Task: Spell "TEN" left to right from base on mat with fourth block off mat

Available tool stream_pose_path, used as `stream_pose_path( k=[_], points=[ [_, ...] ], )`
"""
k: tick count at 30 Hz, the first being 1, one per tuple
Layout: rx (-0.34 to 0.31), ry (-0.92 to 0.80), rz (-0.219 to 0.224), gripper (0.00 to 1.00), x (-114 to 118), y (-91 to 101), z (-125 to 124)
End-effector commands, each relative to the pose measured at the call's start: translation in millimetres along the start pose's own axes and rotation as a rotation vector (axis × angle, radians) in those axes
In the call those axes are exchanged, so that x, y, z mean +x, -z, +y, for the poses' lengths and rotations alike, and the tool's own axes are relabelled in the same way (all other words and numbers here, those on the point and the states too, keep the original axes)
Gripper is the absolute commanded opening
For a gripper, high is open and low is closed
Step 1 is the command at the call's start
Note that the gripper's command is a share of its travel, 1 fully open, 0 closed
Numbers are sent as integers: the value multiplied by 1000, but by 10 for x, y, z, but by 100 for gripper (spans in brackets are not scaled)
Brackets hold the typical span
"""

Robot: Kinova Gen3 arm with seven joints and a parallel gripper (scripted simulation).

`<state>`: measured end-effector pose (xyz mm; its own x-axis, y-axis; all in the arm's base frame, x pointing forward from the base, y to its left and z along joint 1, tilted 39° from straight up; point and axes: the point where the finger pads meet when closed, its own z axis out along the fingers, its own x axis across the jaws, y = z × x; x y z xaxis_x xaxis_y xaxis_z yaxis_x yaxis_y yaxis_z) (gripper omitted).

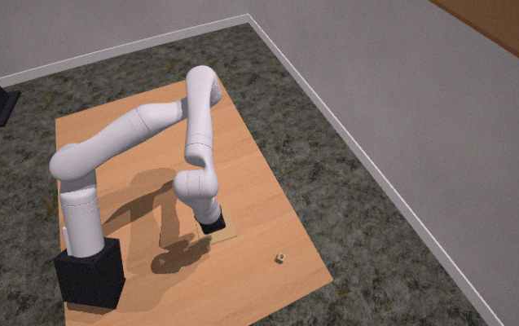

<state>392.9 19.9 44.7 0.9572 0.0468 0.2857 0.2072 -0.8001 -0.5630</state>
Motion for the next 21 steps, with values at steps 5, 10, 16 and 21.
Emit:
stream_pose_path(
  k=[5, 10, 16, 21],
  points=[
    [-1, 1, 2, 49, 5, 6, 0],
    [-1, 1, 2, 49, 5, 6, 0],
    [-1, 1, 2, 49, 5, -46, 0],
    [-1, 1, 2, 49, 4, -201, 0]
  ],
)
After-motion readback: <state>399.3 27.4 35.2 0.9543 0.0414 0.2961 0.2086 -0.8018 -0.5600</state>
